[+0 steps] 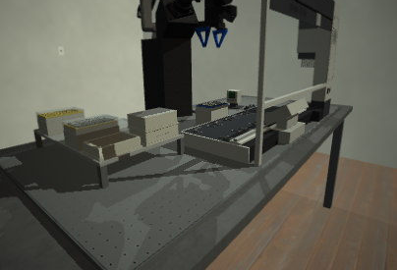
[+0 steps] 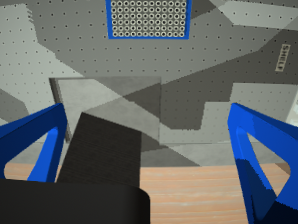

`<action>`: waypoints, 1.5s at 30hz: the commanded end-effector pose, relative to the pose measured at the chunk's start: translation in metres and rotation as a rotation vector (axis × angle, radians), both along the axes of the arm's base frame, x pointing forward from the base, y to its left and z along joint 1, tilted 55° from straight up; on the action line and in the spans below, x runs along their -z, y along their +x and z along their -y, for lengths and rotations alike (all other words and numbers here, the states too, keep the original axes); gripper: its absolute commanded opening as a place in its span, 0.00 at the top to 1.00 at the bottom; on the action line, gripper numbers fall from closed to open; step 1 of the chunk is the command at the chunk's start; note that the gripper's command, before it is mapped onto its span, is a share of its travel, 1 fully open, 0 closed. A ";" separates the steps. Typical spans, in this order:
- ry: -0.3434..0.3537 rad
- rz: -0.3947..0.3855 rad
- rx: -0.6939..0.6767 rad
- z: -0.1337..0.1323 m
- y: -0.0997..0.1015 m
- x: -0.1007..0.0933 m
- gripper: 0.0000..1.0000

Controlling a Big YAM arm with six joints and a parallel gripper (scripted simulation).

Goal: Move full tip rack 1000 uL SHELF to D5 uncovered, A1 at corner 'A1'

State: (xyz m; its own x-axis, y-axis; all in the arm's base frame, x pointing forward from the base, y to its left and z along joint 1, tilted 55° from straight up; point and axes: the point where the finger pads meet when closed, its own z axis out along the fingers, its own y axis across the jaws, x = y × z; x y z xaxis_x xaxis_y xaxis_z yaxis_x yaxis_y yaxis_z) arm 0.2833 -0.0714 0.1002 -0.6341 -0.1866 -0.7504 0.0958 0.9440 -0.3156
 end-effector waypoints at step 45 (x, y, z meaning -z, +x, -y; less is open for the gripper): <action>-0.638 -0.200 -0.460 0.004 -0.001 -0.004 0.00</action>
